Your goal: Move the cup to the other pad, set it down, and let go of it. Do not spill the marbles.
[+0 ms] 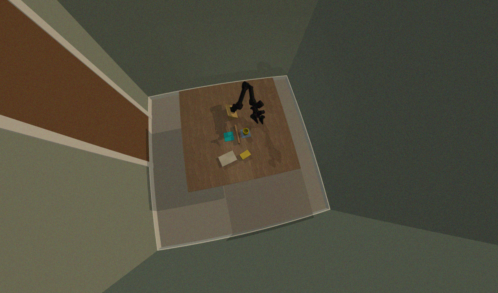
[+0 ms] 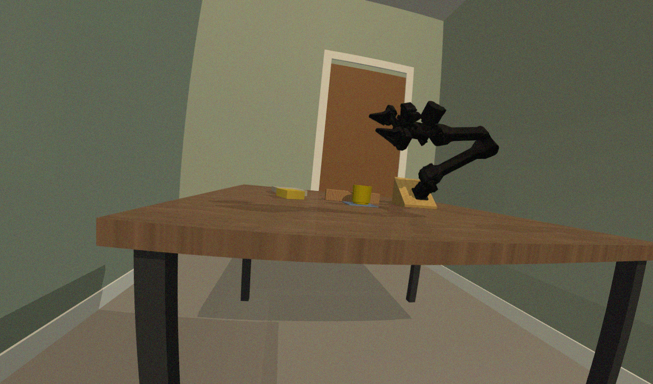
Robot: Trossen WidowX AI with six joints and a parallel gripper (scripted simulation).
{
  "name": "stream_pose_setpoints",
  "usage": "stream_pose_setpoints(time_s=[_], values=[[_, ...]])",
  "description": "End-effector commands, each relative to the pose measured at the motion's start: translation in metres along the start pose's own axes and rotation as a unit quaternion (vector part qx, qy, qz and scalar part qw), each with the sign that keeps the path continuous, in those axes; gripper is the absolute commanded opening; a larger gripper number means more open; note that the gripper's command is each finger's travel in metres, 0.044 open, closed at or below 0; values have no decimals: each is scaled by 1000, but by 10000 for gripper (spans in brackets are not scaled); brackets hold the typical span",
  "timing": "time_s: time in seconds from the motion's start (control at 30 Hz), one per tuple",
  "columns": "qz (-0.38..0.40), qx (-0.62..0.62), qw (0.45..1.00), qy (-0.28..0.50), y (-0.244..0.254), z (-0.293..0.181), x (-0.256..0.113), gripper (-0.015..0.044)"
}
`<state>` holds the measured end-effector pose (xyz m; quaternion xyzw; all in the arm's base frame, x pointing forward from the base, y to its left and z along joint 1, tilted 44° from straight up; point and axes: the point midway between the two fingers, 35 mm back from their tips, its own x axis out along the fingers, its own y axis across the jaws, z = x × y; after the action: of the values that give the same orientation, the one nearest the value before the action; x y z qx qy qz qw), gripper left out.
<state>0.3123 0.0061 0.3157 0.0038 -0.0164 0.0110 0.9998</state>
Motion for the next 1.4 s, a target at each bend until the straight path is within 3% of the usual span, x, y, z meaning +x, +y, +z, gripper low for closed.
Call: stream_pose_setpoints(time_s=[0.0,0.13,0.27,0.33,0.53,0.67,0.7,1.37], values=[[1,3,1000,8,0,-3,2,374],[18,69,984,165,-4,-60,24,269],[14,179,921,346,-9,-124,26,167],[2,242,871,427,-11,-151,20,167],[-65,441,647,618,-11,-201,-14,167],[-126,556,454,685,-8,-207,-32,167],[-134,569,427,690,-8,-207,-34,167],[-137,573,418,691,-3,-212,-36,167]])
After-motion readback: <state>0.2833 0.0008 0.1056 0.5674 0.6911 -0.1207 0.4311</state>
